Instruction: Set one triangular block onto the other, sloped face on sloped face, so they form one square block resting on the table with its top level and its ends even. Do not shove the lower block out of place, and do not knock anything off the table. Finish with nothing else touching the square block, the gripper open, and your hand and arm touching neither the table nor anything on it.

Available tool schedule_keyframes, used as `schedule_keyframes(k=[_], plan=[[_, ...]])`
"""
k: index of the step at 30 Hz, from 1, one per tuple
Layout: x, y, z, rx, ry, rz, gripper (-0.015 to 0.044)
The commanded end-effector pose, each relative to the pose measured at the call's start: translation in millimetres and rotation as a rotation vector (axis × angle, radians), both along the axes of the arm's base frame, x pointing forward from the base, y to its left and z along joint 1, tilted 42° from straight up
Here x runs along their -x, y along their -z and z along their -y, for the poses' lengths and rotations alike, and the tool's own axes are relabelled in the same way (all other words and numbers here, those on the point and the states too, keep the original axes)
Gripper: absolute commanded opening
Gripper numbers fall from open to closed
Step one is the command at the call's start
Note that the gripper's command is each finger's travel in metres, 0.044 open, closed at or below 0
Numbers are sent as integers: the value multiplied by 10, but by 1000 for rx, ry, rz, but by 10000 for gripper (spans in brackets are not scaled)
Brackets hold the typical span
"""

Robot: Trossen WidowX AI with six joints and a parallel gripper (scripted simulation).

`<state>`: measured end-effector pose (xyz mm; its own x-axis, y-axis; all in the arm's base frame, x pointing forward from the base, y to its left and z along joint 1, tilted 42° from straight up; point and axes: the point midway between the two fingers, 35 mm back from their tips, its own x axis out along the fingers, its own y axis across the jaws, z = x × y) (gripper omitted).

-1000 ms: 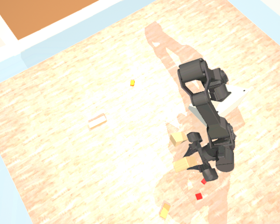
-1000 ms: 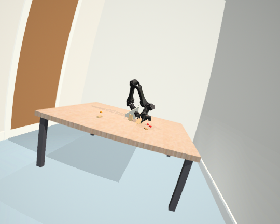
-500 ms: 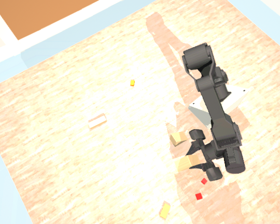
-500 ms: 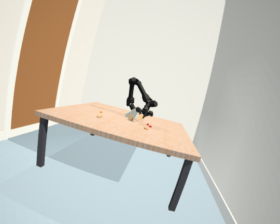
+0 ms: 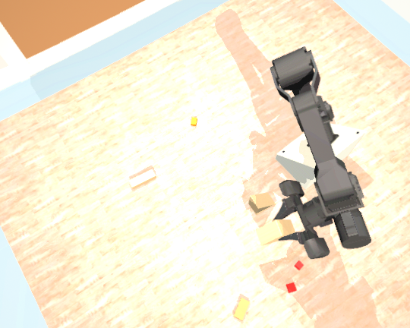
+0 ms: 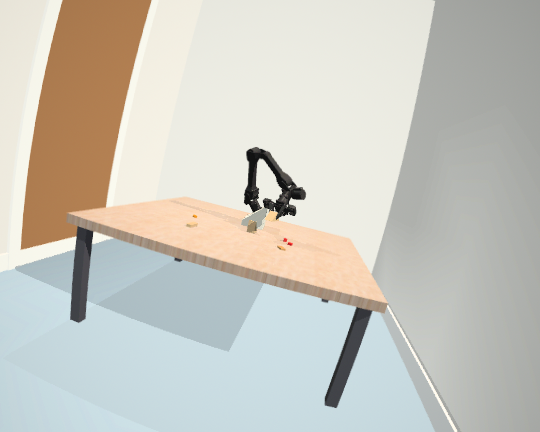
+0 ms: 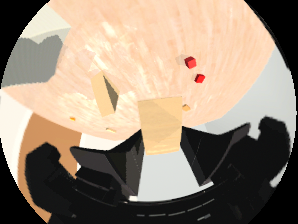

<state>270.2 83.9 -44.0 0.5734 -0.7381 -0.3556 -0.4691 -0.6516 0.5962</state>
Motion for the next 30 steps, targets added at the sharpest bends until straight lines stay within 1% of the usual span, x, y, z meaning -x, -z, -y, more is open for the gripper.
schedule_keyframes(k=[1,16,30], plan=[[-8,5,-2,-44,34,35,0],[-64,37,8,-343,314,319,0],[-109,46,16,-576,604,606,0]])
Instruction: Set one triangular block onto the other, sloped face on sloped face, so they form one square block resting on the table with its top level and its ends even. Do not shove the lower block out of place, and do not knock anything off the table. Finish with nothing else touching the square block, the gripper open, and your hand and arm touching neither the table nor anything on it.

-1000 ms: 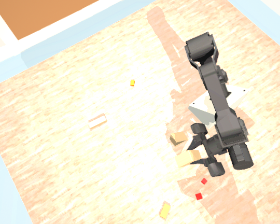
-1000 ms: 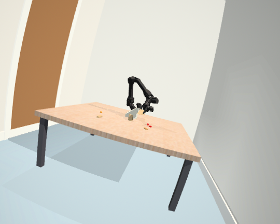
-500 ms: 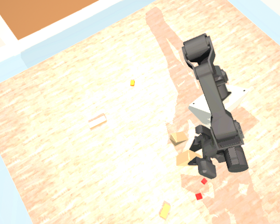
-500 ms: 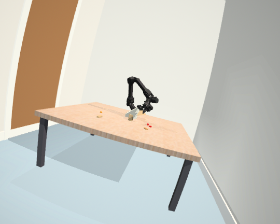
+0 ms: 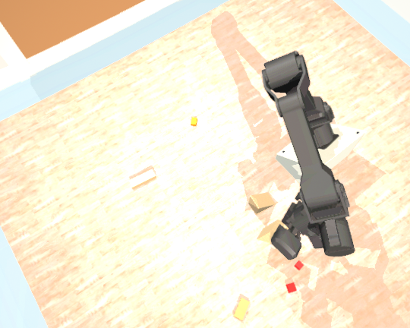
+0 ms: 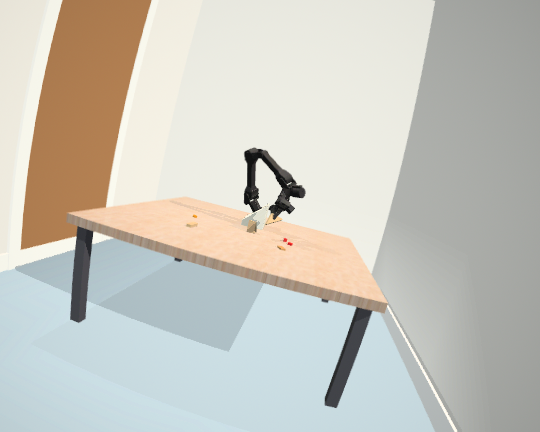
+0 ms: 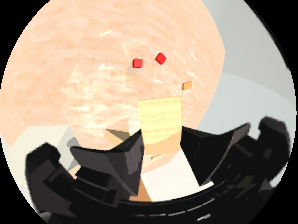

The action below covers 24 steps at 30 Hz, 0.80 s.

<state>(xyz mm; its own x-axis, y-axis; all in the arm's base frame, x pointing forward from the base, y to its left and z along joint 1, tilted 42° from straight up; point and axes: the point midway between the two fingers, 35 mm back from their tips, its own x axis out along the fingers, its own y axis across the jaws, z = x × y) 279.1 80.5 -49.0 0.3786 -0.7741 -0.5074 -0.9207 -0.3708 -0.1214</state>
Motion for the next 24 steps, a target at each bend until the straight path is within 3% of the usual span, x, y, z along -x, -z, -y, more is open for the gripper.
schedule_keyframes(k=[1,24], plan=[[-23,-4,-17,-56,71,65,0],[-78,-39,-8,-344,630,529,0]])
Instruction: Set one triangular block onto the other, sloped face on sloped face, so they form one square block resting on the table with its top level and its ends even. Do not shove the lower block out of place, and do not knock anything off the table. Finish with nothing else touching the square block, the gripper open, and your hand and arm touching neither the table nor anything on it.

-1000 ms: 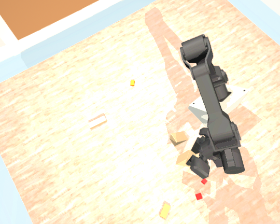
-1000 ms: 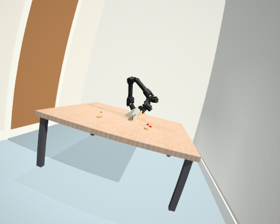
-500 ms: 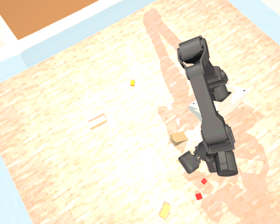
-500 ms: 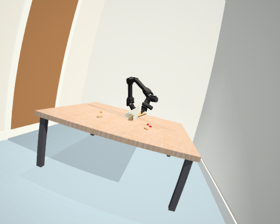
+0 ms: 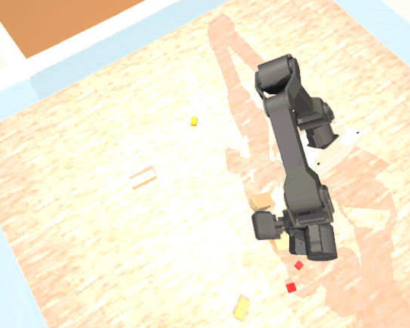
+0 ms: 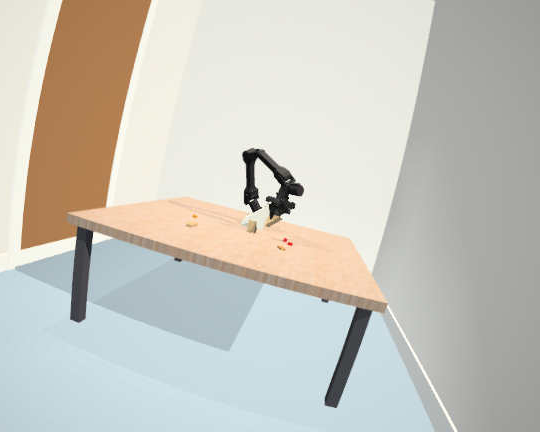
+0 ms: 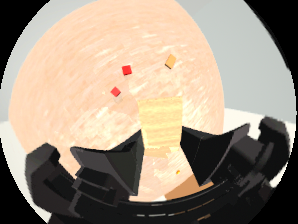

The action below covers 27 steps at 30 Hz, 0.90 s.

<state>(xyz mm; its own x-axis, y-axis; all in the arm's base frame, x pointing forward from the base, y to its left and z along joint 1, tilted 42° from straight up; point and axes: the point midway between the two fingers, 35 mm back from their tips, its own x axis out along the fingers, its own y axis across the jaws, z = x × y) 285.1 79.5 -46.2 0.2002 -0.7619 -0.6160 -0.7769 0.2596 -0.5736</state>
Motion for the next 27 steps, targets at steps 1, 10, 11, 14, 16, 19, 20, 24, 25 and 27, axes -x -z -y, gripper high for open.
schedule_keyframes(k=[1,10,11,14,16,19,20,24,25,27], plan=[[-19,-14,-18,-39,84,66,0],[-34,-43,-16,-117,326,240,0],[-35,-47,-16,-125,353,259,0],[-39,-59,-15,-146,436,317,0],[-42,-67,-16,-158,492,355,0],[-47,-81,-16,-175,576,413,0],[-48,-85,-16,-180,604,432,0],[-54,-105,-16,-196,717,510,0],[-55,-110,-16,-200,746,529,0],[-58,-121,-16,-206,802,568,0]])
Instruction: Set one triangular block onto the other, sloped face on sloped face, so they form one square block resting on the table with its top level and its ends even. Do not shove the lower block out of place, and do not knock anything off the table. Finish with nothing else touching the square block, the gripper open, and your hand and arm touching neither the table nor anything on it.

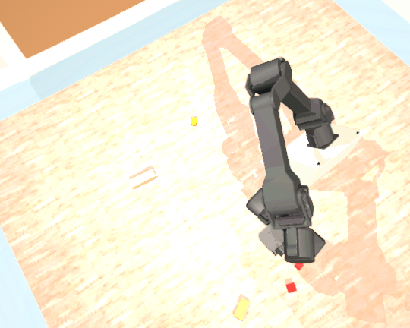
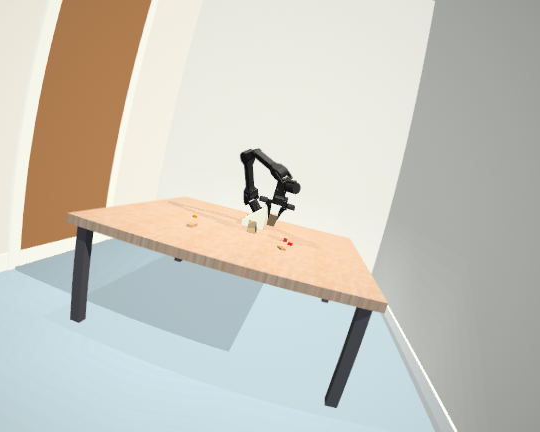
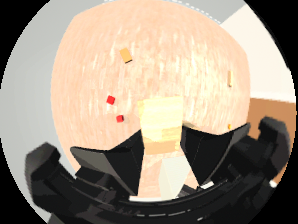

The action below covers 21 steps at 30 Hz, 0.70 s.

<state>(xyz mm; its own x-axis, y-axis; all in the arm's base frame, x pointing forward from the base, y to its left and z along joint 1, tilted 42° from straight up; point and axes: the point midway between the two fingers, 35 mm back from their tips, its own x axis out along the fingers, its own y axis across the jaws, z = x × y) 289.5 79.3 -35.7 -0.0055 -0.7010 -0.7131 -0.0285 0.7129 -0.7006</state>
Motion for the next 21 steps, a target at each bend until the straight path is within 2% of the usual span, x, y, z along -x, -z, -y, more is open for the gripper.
schedule_keyframes(k=[1,7,12,21], plan=[[-15,-21,-18,-18,94,59,0],[-21,-52,-19,-32,252,153,0],[0,-77,-23,-33,257,155,0],[304,-376,-55,-35,256,153,0]])
